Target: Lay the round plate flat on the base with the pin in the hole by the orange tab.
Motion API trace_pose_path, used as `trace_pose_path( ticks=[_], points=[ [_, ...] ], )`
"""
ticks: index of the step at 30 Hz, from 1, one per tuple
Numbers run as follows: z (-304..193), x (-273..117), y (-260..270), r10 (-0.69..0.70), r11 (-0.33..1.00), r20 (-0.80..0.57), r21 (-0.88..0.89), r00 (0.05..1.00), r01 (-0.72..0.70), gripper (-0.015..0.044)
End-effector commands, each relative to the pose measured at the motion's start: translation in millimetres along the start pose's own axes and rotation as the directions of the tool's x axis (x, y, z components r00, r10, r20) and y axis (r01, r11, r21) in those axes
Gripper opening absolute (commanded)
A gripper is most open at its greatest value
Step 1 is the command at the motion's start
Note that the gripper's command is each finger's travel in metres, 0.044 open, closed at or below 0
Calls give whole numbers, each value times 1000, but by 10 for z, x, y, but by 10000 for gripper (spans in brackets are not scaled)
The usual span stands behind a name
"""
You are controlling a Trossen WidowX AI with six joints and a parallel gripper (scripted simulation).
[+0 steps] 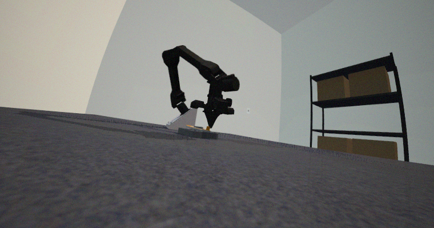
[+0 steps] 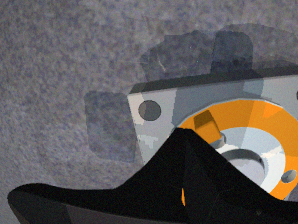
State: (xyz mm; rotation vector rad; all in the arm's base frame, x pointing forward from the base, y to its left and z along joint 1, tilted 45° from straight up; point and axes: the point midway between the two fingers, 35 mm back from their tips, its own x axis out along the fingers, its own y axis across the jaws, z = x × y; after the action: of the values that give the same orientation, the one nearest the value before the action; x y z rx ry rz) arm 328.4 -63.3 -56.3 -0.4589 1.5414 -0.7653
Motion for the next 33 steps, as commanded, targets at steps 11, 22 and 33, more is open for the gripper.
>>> trace_pose_path(
  ticks=[11,22,33],
  points=[
    [89,18,-89,-8,1000,4,15,1000,7,0],
    [113,18,-125,-8,1000,4,15,1000,8,0],
    [130,17,-148,-8,1000,4,15,1000,8,0]
  ],
)
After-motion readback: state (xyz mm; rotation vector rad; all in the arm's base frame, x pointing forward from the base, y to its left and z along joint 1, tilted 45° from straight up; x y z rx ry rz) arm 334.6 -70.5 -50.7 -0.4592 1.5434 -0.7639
